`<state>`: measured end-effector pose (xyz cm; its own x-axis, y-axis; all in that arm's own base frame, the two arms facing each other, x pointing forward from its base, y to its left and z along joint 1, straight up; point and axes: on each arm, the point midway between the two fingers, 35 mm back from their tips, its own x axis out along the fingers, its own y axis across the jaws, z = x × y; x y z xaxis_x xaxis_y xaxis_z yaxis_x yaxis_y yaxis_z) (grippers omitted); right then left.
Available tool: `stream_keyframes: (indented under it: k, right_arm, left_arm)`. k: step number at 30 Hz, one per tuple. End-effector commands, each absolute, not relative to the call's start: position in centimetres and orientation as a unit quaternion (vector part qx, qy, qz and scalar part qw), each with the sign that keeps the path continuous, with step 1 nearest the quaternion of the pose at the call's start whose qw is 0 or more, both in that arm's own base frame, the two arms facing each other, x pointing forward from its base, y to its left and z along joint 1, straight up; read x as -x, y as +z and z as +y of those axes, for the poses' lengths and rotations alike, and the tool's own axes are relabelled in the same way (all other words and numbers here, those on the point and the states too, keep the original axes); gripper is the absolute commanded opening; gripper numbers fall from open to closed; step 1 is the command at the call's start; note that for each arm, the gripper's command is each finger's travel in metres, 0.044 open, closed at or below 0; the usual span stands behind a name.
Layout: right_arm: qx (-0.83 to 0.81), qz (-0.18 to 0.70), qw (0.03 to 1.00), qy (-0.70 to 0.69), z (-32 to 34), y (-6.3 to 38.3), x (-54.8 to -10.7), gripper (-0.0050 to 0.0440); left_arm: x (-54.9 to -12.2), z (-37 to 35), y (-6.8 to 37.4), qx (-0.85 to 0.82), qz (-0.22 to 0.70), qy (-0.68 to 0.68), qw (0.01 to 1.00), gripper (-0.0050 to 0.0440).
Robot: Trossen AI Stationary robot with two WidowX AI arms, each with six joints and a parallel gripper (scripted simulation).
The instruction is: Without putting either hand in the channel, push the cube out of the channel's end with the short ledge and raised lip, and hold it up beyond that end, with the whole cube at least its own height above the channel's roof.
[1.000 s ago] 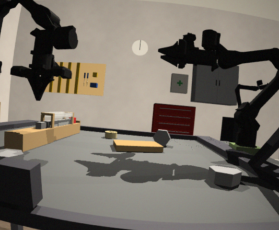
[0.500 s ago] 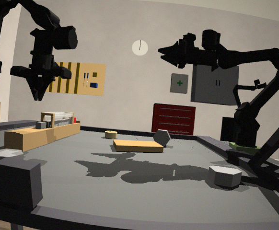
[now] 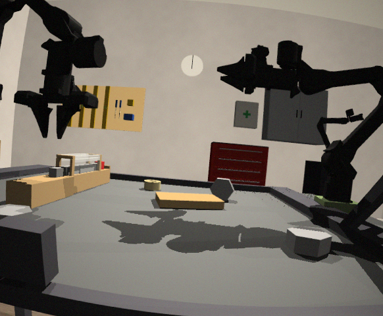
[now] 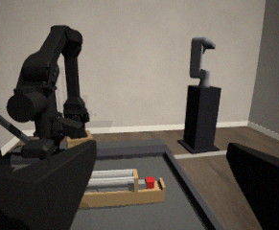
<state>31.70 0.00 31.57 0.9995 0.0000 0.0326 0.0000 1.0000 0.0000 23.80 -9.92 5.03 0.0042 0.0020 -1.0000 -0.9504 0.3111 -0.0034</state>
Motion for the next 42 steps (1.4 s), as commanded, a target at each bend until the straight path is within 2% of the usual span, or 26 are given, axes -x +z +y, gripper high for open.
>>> stream_keyframes:
  k: [1,12,21,29,42]
  right_arm:
    - [0.0,-0.025,1.0,0.0,0.0,32.3,-31.6,0.04]
    - [0.0,-0.025,1.0,0.0,0.0,32.3,-31.6,0.04]
    - [0.0,-0.025,1.0,0.0,0.0,32.3,-31.6,0.04]
    - [0.0,-0.025,1.0,0.0,0.0,32.3,-31.6,0.04]
    - [0.0,-0.025,1.0,0.0,0.0,32.3,-31.6,0.04]
  left_arm:
    - [-24.1,-10.1,5.6,0.423,0.567,0.408,0.578,0.017]
    - [-30.2,-2.4,5.0,0.42,0.567,0.409,0.579,0.017]
    - [-32.5,3.9,4.2,0.419,0.567,0.409,0.579,0.017]
    - [-33.3,9.5,3.4,0.418,0.569,0.41,0.577,0.017]
    - [-33.1,14.6,2.7,0.417,0.566,0.413,0.579,0.017]
